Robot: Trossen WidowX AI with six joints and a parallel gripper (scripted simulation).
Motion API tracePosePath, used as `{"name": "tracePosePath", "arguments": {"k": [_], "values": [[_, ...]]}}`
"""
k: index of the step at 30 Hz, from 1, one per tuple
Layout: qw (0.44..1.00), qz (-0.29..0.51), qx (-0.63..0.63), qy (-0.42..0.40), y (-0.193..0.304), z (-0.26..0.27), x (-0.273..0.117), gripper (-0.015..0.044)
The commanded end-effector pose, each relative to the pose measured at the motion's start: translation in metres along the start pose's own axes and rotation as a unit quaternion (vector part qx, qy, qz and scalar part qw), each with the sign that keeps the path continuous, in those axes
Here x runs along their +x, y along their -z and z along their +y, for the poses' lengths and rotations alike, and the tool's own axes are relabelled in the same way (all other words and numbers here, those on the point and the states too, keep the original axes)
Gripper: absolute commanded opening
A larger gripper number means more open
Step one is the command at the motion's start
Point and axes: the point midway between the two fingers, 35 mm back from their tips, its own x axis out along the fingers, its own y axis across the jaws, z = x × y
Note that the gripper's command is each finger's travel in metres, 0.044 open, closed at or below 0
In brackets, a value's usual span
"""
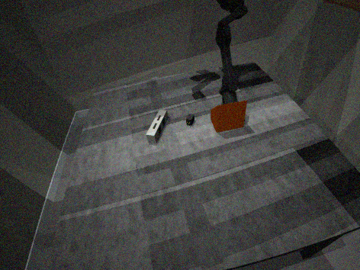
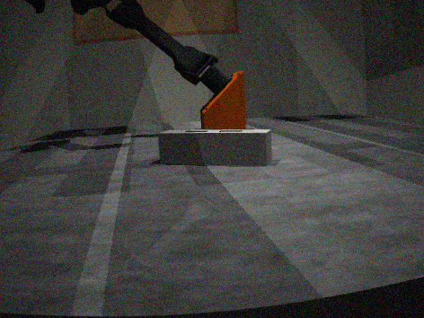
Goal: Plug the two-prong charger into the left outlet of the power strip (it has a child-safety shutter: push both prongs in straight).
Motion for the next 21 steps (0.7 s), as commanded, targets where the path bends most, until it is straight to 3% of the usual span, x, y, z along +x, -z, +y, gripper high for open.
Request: {"name": "tracePosePath", "arguments": {"k": [1,21], "values": [[1.0,0.0,0.0,0.0,0.0,0.0,0.0,0.0426],[0.997,-0.056,0.045,-0.026,0.003,-0.029,0.015,0.044]]}}
